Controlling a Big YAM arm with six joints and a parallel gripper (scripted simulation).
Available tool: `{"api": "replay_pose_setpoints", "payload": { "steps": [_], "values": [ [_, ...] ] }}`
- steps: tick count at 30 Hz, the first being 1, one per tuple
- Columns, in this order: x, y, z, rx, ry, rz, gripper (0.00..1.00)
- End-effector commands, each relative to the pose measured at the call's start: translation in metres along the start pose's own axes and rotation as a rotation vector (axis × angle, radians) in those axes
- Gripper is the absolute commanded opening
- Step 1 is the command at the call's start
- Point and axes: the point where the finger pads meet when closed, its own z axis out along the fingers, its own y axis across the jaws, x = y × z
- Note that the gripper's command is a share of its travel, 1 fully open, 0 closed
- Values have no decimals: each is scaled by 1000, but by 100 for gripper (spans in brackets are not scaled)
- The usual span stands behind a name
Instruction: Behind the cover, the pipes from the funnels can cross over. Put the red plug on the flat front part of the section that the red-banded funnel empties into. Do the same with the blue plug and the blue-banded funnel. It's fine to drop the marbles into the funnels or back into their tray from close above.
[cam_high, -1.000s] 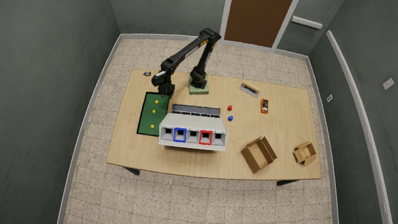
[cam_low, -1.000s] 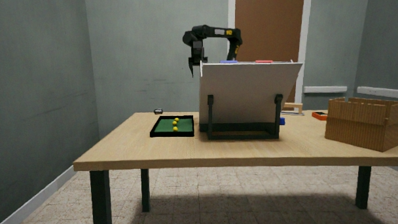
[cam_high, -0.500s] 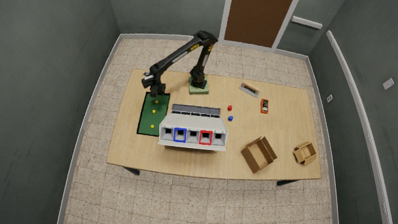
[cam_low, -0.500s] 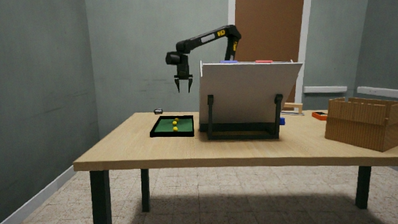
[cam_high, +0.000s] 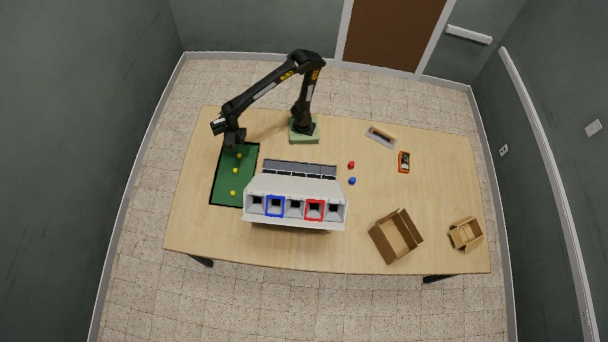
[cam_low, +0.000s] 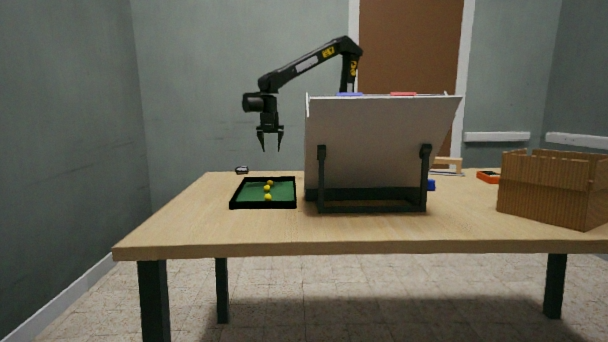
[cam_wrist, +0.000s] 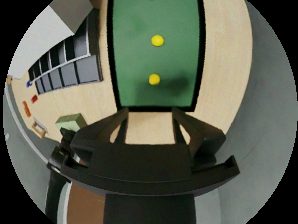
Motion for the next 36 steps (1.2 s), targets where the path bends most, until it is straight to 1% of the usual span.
{"api": "replay_pose_setpoints", "payload": {
  "steps": [1, 4, 8, 10, 36],
  "values": [
    [1, -10, -8, 39, -20, -13, 56],
    [2, -13, 3, 20, -3, -12, 56],
    [2, -15, 3, 22, -2, -12, 56],
    [2, -15, 0, 29, -7, -12, 56],
    [2, -15, -1, 29, -7, -9, 56]
  ]
}}
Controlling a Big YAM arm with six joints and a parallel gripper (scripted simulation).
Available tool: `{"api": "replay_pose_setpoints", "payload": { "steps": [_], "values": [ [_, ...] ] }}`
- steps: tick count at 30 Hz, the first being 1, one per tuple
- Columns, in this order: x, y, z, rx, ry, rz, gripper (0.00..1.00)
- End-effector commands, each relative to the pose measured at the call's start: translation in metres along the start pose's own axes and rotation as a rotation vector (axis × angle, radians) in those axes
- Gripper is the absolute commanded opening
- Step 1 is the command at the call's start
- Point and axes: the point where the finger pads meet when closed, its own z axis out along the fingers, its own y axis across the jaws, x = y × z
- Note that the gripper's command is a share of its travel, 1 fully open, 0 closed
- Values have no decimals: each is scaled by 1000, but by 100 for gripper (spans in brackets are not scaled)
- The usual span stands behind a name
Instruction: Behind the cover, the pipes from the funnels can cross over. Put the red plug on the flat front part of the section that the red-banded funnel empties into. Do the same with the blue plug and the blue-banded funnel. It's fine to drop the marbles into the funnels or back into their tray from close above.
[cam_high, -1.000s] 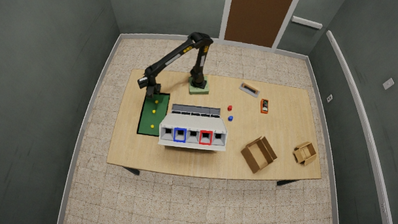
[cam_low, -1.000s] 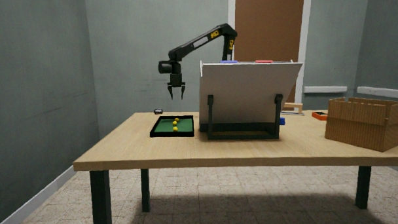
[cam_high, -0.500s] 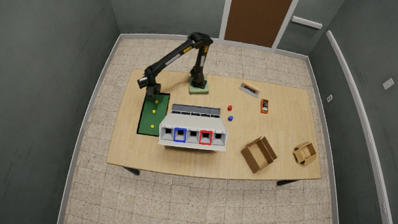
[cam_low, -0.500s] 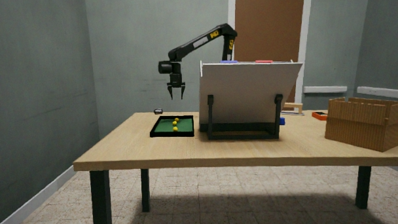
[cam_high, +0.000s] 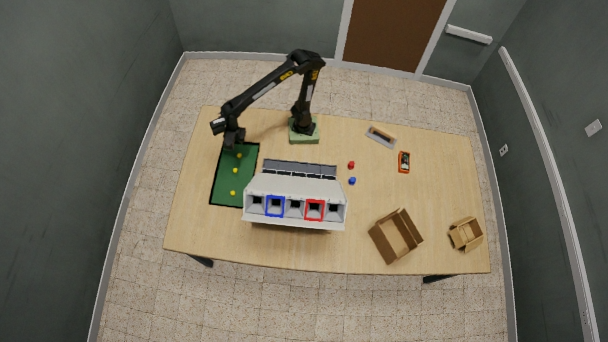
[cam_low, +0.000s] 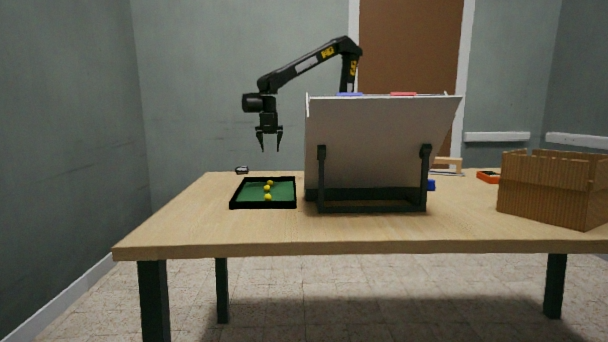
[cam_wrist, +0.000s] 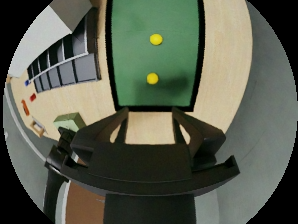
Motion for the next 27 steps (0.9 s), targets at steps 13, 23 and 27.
{"api": "replay_pose_setpoints", "payload": {
  "steps": [13, 23, 27],
  "values": [
    [3, -7, 9, 5, 0, 4, 56],
    [3, -8, 43, 5, 0, 3, 56],
    [3, -9, 68, 5, 0, 3, 56]
  ]
}}
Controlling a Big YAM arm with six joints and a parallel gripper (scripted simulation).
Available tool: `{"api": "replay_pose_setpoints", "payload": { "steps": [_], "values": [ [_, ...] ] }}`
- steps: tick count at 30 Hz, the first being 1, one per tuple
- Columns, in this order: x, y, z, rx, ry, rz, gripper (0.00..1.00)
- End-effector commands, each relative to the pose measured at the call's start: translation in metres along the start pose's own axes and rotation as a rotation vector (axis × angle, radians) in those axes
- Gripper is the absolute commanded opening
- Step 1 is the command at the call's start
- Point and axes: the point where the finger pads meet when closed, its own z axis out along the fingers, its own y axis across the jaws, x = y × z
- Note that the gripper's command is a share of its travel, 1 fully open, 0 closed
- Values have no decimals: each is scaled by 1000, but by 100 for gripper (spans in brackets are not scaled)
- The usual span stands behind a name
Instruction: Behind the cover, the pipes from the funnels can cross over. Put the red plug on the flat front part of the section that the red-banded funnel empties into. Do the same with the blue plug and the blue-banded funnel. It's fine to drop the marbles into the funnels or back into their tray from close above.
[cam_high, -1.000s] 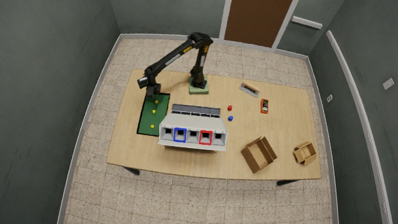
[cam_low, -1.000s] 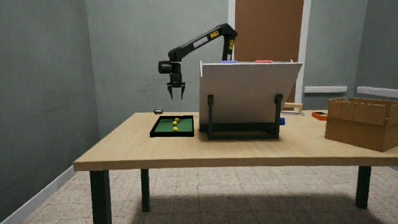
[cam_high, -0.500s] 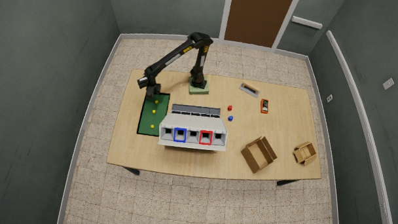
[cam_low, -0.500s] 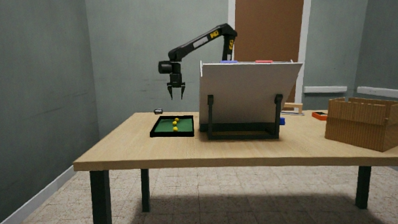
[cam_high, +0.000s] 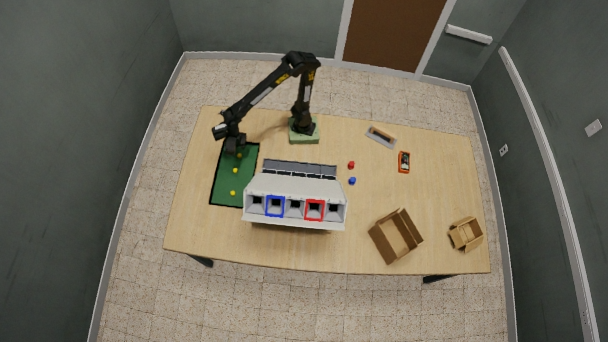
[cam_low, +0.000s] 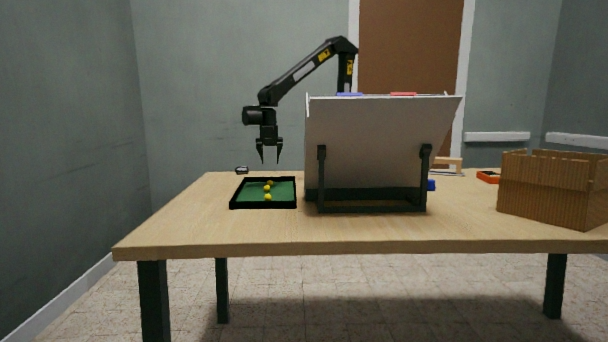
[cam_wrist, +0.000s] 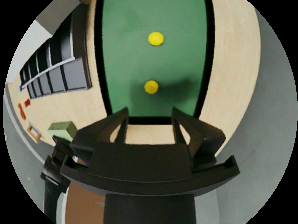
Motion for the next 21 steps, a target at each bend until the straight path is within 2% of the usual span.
{"api": "replay_pose_setpoints", "payload": {
  "steps": [1, 3, 5, 11, 21],
  "values": [
    [4, -6, 28, -2, 4, 5, 56],
    [4, -6, 39, -2, 4, 5, 56],
    [4, -6, 39, -2, 4, 5, 56],
    [5, -7, 57, -2, 4, 6, 56],
    [3, -9, 52, 14, -5, 7, 56]
  ]
}}
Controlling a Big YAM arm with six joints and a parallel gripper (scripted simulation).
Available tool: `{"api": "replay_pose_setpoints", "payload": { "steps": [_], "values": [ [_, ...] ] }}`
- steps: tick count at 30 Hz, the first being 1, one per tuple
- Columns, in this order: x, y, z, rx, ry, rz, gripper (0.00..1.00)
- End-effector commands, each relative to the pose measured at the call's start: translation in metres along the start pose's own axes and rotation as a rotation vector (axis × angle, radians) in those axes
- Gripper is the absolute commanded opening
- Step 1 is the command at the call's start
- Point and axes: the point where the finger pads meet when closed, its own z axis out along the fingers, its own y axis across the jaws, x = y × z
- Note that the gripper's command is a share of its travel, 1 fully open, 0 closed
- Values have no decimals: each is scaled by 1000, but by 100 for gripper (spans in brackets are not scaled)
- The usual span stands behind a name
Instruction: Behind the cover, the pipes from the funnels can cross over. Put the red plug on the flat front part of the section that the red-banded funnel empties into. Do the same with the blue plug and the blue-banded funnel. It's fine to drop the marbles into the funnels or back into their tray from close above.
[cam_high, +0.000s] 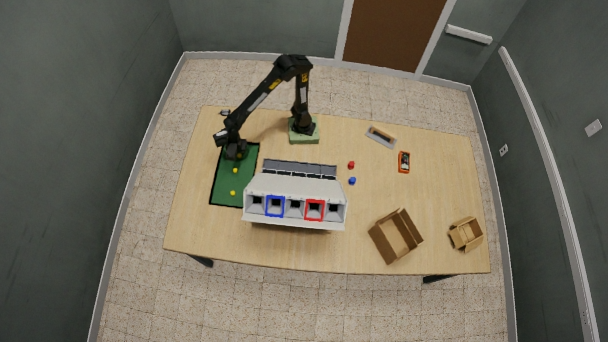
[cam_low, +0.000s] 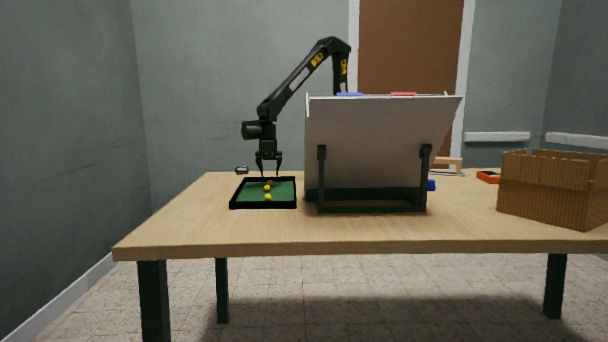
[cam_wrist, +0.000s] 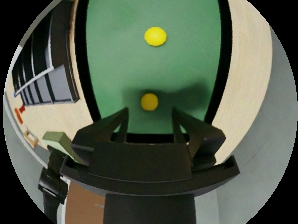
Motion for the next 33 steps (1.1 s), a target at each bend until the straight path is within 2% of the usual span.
{"api": "replay_pose_setpoints", "payload": {
  "steps": [1, 24, 28, 33],
  "values": [
    [4, -6, -1, 19, -8, 5, 56],
    [4, -6, 0, 18, -8, 5, 56],
    [5, -4, 8, 2, 2, 5, 56],
    [6, -3, 14, 2, 2, 5, 56]
  ]
}}
